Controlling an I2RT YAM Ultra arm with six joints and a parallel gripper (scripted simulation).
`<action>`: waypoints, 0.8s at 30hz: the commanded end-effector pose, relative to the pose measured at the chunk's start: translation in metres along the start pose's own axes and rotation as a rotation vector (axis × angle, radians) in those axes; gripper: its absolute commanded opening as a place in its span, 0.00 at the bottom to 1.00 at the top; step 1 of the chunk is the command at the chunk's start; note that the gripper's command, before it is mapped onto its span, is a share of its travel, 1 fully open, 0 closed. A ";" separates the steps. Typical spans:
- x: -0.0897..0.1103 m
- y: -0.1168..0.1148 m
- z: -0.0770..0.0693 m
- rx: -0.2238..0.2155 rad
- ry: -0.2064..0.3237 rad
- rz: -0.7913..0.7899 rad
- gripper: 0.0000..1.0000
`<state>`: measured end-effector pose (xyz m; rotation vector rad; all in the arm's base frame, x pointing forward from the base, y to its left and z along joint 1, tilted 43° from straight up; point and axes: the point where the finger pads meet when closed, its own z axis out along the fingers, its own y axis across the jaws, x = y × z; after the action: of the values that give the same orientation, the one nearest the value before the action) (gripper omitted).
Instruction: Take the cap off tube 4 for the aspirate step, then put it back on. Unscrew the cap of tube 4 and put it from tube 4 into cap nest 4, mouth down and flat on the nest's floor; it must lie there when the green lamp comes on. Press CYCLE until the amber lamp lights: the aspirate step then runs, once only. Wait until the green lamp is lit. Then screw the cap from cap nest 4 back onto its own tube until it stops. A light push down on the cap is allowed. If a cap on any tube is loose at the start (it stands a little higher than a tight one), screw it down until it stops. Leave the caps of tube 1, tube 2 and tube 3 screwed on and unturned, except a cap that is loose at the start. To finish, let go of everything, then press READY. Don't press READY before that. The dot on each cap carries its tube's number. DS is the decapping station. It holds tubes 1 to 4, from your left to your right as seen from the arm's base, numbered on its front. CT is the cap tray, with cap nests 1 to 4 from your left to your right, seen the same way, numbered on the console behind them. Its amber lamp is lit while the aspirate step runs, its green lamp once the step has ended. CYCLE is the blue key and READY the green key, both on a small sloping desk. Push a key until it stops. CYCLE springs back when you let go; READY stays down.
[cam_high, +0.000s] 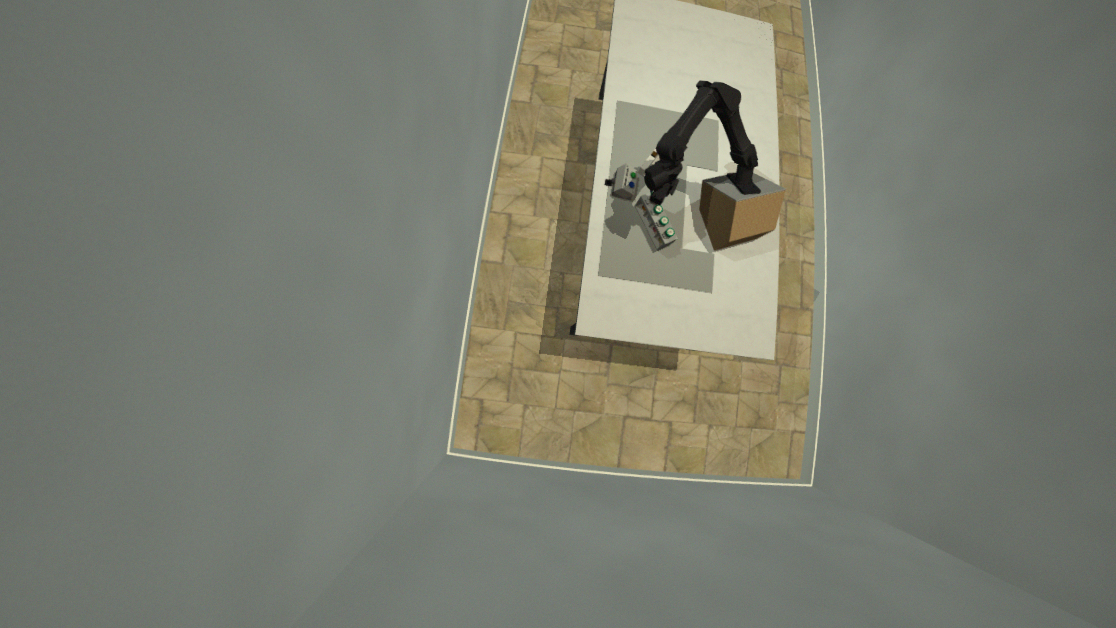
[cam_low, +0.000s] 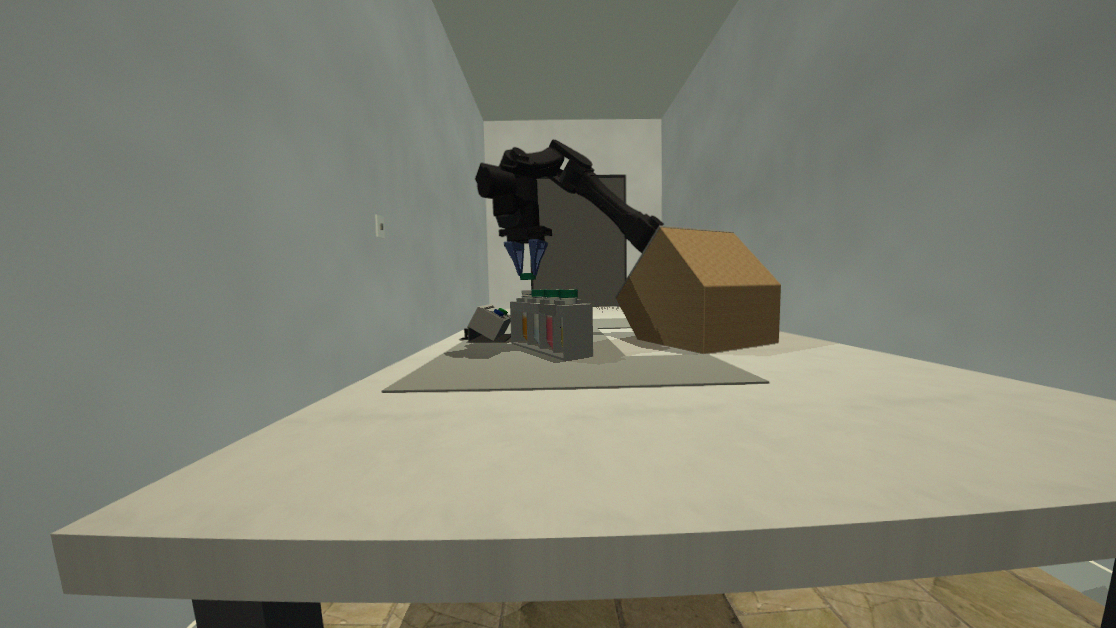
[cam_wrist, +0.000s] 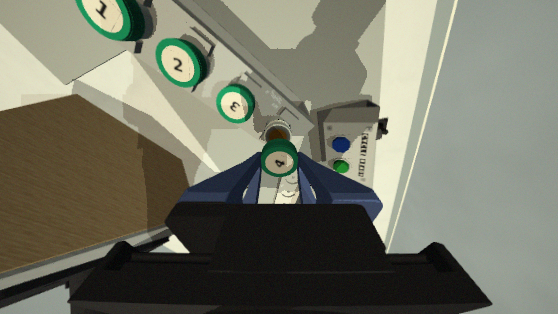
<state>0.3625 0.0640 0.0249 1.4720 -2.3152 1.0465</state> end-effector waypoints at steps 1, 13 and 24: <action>-0.010 -0.004 -0.014 0.019 -0.032 0.009 0.00; -0.013 0.000 -0.013 0.012 -0.024 -0.001 0.00; -0.006 0.004 0.020 0.006 0.000 -0.008 0.00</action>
<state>0.3643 0.0577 0.0142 1.4537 -2.3216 1.0434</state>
